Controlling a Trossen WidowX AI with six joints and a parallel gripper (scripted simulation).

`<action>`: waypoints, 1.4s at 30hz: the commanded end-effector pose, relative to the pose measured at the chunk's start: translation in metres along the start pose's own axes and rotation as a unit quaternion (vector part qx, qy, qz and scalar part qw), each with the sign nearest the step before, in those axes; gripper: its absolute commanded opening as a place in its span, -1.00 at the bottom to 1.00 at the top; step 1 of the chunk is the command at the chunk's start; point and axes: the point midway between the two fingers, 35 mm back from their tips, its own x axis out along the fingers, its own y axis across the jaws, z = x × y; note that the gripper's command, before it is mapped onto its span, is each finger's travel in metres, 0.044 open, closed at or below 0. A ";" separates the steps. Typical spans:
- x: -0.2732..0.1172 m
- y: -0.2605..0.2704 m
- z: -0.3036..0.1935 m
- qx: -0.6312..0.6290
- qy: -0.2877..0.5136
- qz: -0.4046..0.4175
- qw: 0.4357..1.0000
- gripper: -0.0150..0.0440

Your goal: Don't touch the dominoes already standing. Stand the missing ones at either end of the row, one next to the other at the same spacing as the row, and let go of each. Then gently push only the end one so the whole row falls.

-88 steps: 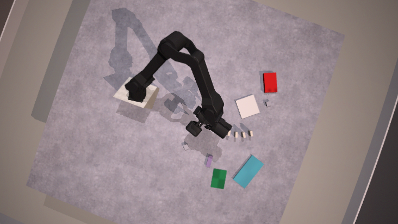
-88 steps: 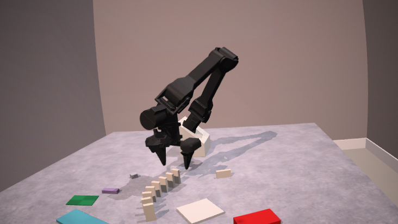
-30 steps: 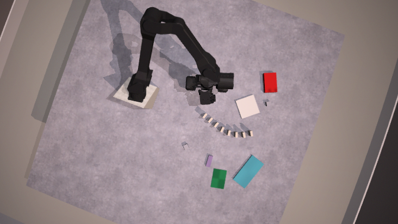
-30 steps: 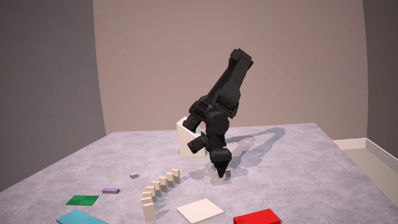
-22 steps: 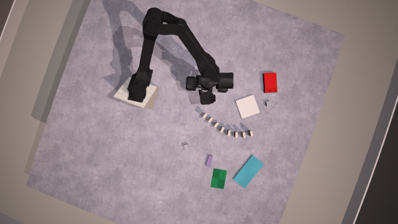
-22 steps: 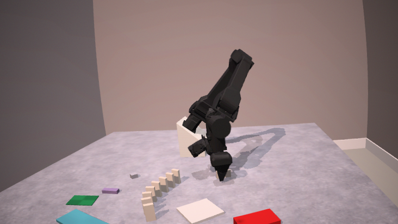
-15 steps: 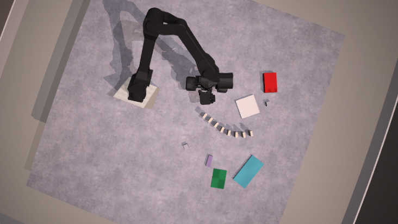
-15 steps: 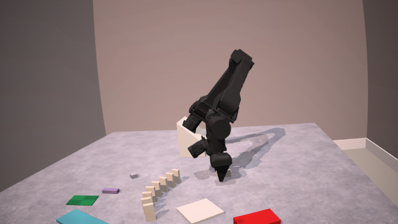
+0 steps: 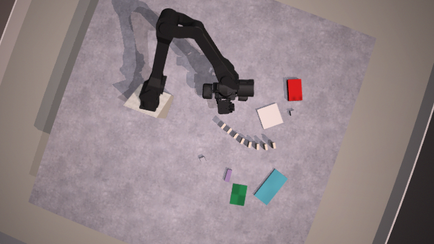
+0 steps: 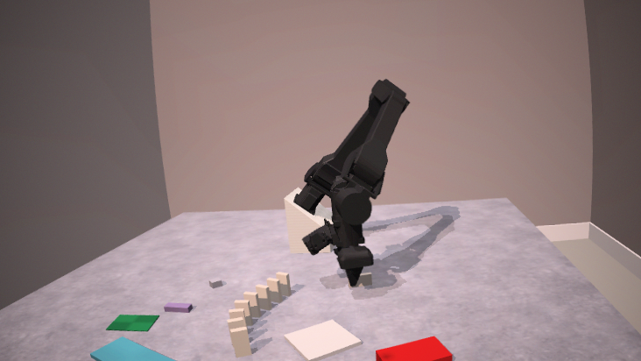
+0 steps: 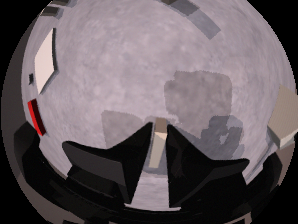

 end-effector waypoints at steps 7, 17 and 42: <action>-0.009 -0.001 0.001 0.002 -0.003 0.000 1.000 -0.39; -0.145 -0.003 0.003 0.002 -0.007 -0.002 1.000 -0.39; -0.154 0.019 -0.093 -0.674 -0.003 -0.003 0.739 -0.39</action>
